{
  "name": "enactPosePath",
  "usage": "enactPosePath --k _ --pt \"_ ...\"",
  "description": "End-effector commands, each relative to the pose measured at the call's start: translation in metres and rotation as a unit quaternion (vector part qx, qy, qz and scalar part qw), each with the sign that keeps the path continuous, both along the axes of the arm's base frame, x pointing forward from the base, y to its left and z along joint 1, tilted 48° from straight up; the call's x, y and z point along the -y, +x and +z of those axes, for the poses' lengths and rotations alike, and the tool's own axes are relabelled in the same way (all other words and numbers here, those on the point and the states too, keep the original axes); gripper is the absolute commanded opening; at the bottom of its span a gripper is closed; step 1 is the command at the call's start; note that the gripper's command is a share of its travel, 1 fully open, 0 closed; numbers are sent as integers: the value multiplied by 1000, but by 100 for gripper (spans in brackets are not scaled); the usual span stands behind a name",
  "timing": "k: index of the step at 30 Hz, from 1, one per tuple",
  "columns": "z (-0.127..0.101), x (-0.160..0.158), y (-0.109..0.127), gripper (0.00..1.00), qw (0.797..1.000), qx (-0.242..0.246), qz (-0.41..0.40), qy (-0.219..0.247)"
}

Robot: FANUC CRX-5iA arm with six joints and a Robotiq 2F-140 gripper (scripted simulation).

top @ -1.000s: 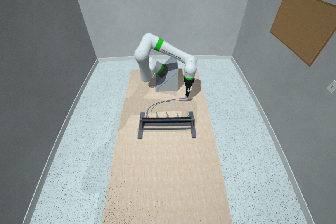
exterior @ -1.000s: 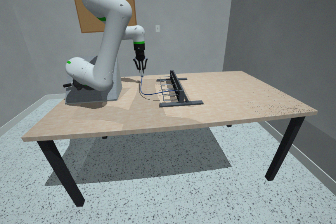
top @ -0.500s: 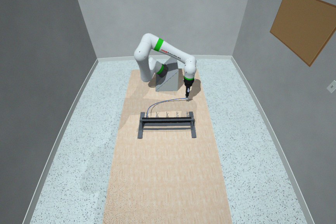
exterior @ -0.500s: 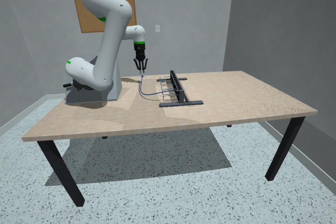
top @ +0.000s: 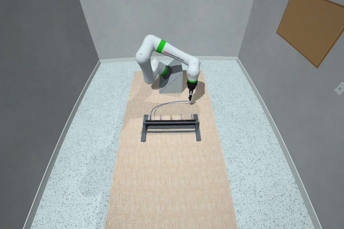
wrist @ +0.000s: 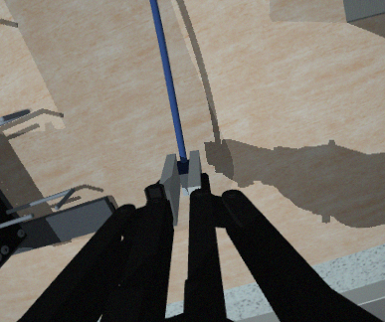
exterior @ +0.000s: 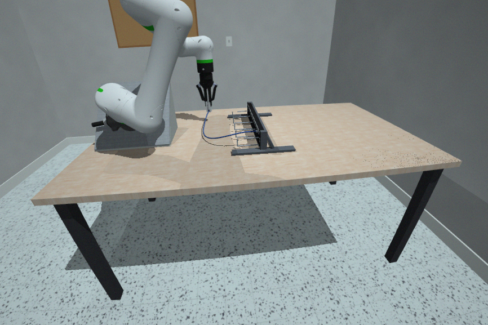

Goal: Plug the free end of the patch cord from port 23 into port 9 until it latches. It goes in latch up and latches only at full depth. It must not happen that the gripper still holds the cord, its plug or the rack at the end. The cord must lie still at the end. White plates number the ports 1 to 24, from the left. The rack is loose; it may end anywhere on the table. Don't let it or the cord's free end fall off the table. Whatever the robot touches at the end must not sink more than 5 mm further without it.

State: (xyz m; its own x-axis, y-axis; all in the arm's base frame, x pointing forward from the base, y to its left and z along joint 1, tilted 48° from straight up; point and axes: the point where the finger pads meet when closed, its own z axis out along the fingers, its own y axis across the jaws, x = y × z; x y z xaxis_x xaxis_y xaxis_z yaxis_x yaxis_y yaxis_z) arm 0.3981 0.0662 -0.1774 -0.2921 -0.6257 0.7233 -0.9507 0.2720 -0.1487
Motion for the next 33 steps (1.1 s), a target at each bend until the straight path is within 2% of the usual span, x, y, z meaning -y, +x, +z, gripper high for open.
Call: enactPosePath --k 1,8,10,16,25,27,33 --pt "7 4 8 0 999 26 -24 -4" --pt "21 14 24 0 993 83 -77 -12" --pt "21 14 24 0 993 83 -77 -12" --pt "36 24 41 0 981 141 -131 -21" --pt "61 40 69 0 946 235 -219 -34" --pt "61 40 69 0 946 235 -219 -34" --pt "78 51 88 0 914 296 -276 -43"
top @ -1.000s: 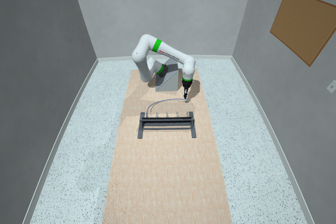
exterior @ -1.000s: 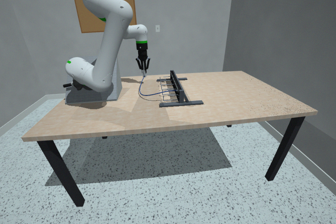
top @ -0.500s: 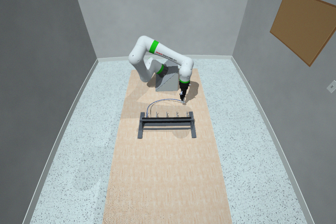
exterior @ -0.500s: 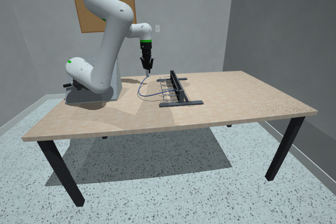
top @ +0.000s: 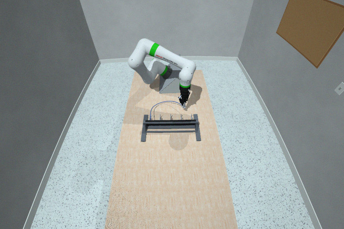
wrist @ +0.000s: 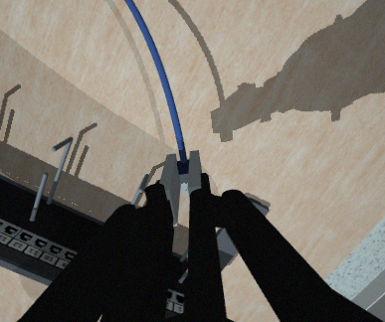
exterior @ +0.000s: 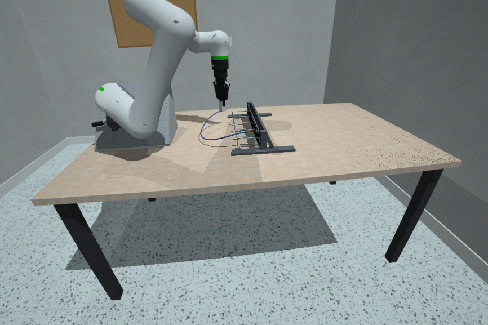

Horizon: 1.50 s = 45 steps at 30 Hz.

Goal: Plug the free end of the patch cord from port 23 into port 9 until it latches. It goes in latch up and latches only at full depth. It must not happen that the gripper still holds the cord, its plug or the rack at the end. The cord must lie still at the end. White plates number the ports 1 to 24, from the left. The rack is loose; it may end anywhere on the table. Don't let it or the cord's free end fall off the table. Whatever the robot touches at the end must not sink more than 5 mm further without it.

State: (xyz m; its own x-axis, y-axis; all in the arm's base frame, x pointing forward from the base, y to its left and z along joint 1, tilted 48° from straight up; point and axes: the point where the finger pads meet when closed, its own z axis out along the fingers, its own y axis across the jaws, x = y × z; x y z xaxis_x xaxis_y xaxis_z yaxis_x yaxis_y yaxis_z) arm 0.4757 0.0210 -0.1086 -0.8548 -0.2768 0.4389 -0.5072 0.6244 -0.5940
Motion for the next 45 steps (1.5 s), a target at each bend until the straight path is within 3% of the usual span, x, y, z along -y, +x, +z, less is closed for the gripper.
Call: enactPosePath --k 1,9,24,45 --pt "12 7 14 0 998 47 -43 -8" --pt "31 20 36 0 986 124 -114 -19" --pt "53 35 61 0 959 206 -192 -31" --pt "61 39 69 0 947 233 -217 -35"
